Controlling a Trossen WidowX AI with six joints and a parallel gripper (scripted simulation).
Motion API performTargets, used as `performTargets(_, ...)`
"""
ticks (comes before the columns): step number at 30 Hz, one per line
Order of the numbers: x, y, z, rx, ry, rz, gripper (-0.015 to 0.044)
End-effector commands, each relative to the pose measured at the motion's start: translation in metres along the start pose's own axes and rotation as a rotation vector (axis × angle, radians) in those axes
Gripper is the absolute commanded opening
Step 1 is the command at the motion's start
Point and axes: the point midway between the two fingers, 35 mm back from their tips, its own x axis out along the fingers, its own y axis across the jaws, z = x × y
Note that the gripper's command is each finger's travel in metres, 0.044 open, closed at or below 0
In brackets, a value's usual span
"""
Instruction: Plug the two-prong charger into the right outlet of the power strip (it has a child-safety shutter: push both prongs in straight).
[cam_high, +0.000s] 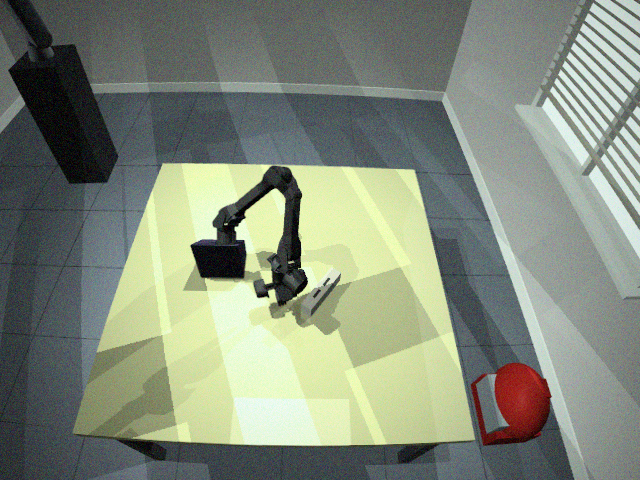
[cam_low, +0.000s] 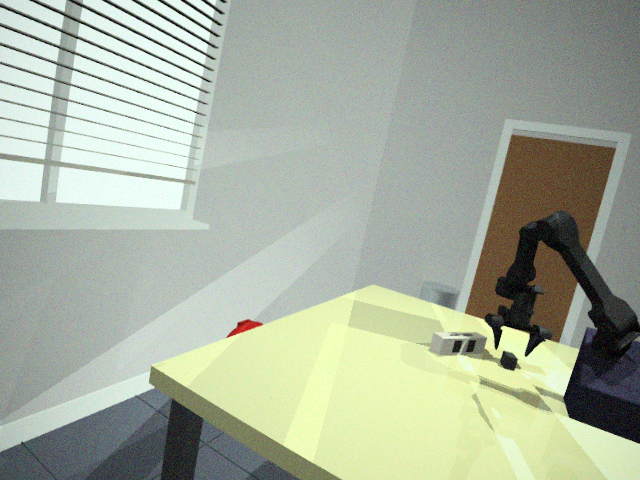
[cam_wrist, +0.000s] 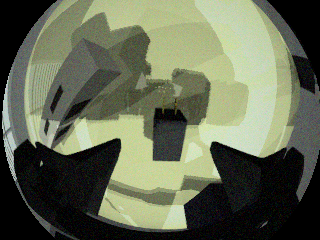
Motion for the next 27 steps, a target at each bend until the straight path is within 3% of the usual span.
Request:
performTargets(1, 0.009, 0.0, -0.001, 0.007, 0.006, 0.0, 0.044)
performTargets(24, 0.04, -0.001, -0.001, 0.007, 0.009, 0.001, 0.044)
performTargets(27, 0.037, -0.001, 0.0, 0.0, 0.005, -0.001, 0.0361)
